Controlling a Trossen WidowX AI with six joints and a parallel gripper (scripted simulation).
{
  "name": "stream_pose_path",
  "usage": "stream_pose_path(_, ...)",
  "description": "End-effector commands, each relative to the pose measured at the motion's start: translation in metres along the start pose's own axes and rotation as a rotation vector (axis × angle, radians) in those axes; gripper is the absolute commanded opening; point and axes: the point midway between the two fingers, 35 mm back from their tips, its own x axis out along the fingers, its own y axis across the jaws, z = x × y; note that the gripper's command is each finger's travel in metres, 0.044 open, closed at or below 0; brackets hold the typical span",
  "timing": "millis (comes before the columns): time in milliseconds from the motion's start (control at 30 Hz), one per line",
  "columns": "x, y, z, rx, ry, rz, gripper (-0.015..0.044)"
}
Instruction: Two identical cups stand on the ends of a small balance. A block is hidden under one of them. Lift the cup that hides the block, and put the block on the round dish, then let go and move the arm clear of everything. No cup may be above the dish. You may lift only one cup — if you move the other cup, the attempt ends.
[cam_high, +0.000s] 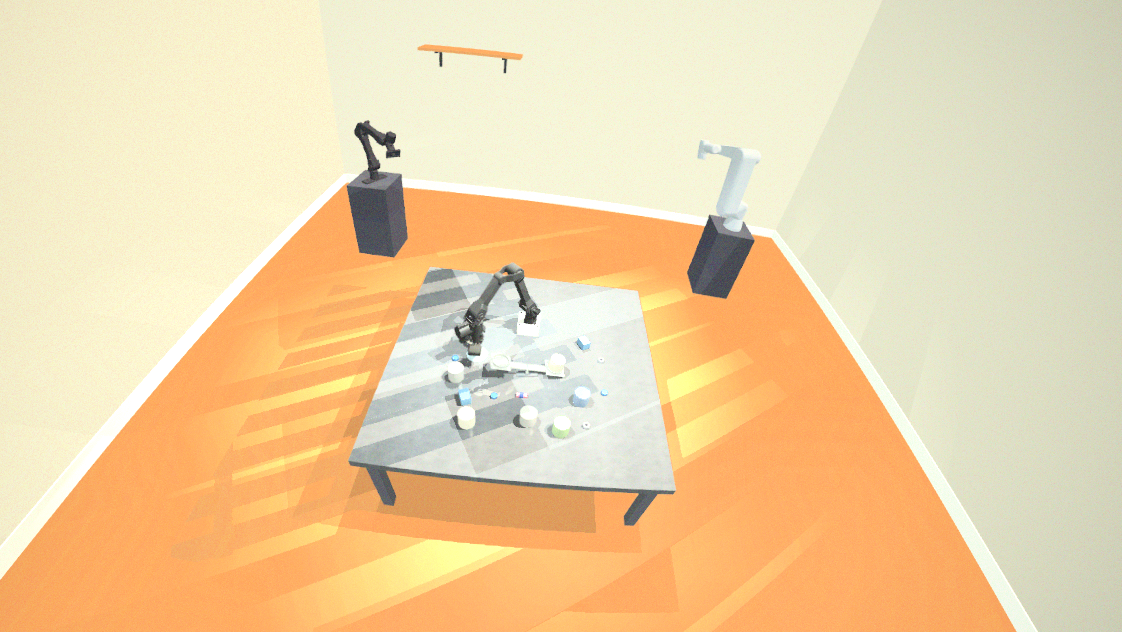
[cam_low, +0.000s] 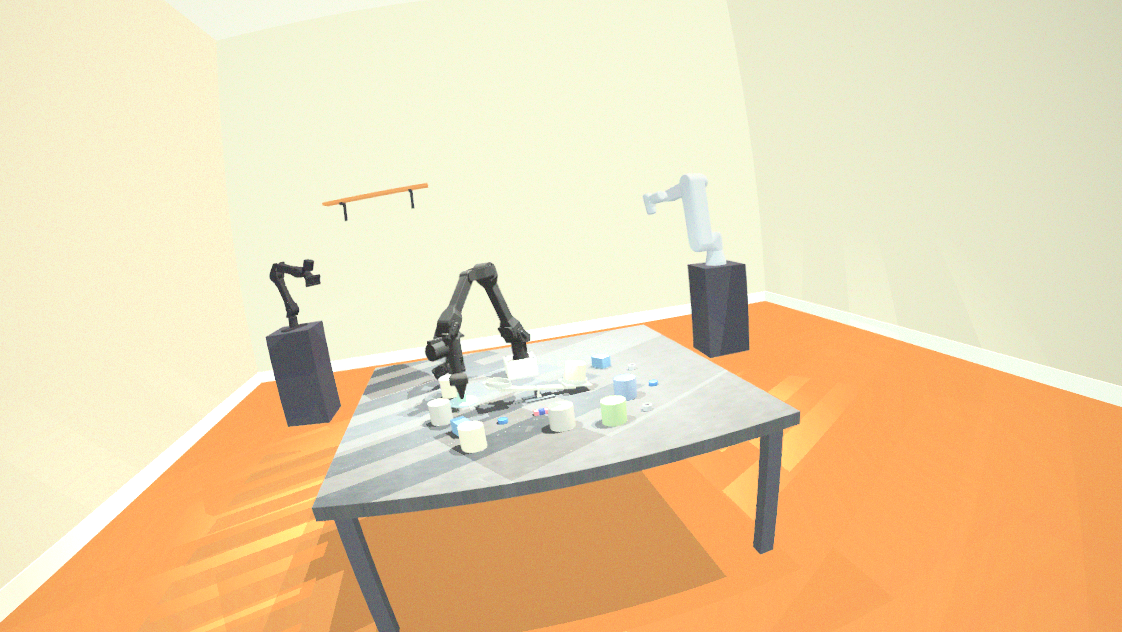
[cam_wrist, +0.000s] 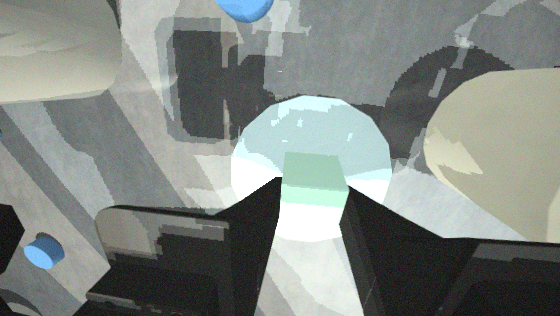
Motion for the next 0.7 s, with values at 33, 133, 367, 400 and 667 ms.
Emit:
stream_pose_path(33,-0.001,0.000,0.000,0.000,-0.001,0.001,0.0131)
stream_pose_path(133,-0.001,0.000,0.000,0.000,-0.001,0.001,0.0210)
stream_pose_path(367,-0.001,0.000,0.000,0.000,-0.001,0.001,0.0394)
stream_pose_path(400,-0.002,0.000,0.000,0.000,-0.001,0.001,0.0420)
stream_pose_path(667,-0.057,-0.001,-0.001,-0.005,0.003,0.000,0.0440)
